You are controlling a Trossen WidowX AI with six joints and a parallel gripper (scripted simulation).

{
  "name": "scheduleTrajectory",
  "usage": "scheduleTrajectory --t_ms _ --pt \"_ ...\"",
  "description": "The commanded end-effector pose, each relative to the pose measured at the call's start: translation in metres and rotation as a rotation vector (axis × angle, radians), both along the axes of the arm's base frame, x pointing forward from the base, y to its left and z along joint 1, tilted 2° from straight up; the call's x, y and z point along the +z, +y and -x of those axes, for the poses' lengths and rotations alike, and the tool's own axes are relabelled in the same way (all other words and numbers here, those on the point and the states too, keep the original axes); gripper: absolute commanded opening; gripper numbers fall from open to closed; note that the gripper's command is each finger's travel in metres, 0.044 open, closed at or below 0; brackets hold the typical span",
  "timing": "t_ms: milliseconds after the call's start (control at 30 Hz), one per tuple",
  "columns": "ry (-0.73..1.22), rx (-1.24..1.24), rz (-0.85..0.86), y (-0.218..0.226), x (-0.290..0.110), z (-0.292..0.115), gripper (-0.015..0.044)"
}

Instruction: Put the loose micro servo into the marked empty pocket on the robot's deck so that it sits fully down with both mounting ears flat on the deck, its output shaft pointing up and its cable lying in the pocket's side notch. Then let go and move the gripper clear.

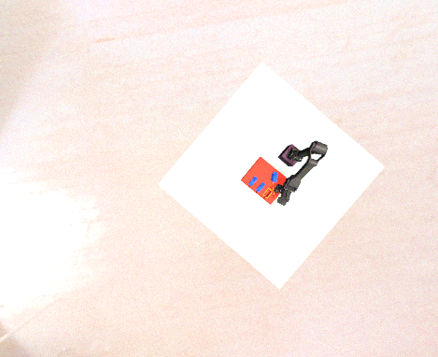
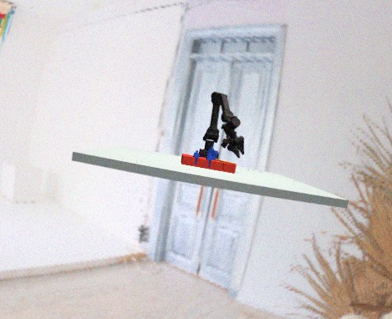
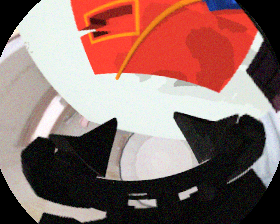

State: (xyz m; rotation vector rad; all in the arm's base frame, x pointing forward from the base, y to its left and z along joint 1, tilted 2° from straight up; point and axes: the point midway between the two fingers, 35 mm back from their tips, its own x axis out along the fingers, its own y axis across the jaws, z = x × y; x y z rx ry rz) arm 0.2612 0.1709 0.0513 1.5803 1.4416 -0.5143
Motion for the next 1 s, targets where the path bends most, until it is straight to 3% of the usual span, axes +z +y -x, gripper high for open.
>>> scheduleTrajectory --t_ms 0,967 --pt "-0.073 0.089 0.069 -0.009 0.003 -0.002 0.044" --pt "-0.386 0.869 0.512 -0.071 0.015 0.007 0.044"
